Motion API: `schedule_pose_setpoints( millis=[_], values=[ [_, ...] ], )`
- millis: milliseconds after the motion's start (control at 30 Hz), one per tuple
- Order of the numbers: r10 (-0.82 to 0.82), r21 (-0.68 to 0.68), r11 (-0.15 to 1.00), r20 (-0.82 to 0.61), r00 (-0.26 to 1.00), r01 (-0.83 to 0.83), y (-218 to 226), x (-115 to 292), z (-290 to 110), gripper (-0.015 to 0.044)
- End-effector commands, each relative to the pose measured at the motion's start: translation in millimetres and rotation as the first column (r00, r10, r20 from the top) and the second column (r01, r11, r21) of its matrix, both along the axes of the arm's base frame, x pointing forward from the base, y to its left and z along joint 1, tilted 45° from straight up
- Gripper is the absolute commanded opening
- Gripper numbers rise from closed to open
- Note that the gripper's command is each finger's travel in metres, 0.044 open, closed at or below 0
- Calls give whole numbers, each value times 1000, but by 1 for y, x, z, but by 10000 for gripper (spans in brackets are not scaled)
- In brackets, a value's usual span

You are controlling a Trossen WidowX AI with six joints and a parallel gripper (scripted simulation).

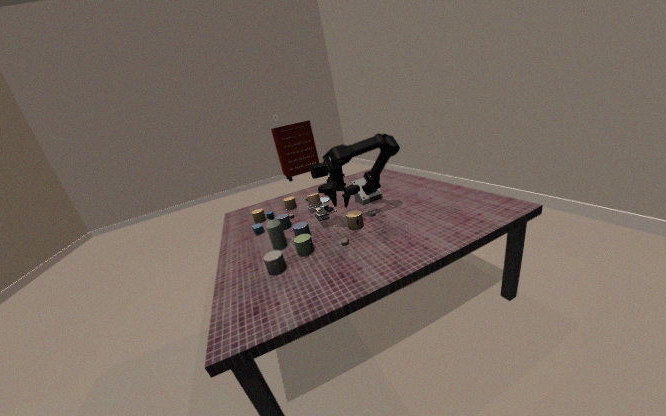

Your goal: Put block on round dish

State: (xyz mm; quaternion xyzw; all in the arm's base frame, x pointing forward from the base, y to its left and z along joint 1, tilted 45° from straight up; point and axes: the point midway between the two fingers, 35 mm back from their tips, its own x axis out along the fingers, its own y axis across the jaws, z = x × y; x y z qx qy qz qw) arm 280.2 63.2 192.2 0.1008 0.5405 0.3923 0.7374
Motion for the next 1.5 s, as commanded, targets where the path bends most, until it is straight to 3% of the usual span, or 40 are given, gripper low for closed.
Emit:
schedule_pose_setpoints(
  millis=[0,300,633,1067,1467],
  values=[
    [-101,4,995,-103,990,102,-7,5,-3,260],
    [-303,-12,949,-317,899,316,-21,14,-9,260],
    [-485,-84,847,-526,699,524,-37,23,-17,260],
    [-620,-249,657,-715,323,712,-58,33,-27,260],
    [-625,-446,455,-777,-80,771,-78,40,-38,260]
  ],
)
